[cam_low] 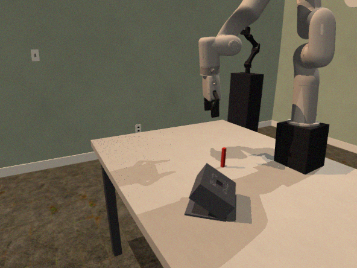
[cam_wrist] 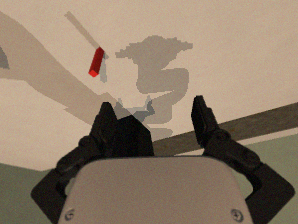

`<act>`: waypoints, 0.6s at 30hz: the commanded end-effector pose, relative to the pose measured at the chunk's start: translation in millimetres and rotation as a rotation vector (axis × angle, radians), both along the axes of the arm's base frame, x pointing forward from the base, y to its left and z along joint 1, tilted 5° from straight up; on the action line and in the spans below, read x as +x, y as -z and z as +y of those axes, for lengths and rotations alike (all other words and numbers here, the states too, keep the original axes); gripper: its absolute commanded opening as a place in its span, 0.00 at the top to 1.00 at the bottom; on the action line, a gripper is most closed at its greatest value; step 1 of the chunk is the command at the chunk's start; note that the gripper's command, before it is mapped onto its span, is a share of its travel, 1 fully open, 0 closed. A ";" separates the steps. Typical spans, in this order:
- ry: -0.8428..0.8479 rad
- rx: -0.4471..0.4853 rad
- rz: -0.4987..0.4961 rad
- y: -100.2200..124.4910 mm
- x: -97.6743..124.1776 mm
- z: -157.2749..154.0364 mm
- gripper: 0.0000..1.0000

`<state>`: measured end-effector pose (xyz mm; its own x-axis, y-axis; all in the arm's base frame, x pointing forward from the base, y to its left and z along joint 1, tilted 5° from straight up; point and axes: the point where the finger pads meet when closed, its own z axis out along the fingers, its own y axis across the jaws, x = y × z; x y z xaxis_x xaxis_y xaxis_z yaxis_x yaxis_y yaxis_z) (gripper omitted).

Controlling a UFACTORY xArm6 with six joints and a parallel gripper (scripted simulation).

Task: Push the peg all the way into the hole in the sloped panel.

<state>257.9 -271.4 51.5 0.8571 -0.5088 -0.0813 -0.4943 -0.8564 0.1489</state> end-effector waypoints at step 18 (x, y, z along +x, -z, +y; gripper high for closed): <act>-0.455 0.035 -0.088 79.0 24.5 87.3 0.00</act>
<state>279.2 -198.3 -19.3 0.9895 -0.1421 -0.0274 -0.1387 -0.9852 0.1008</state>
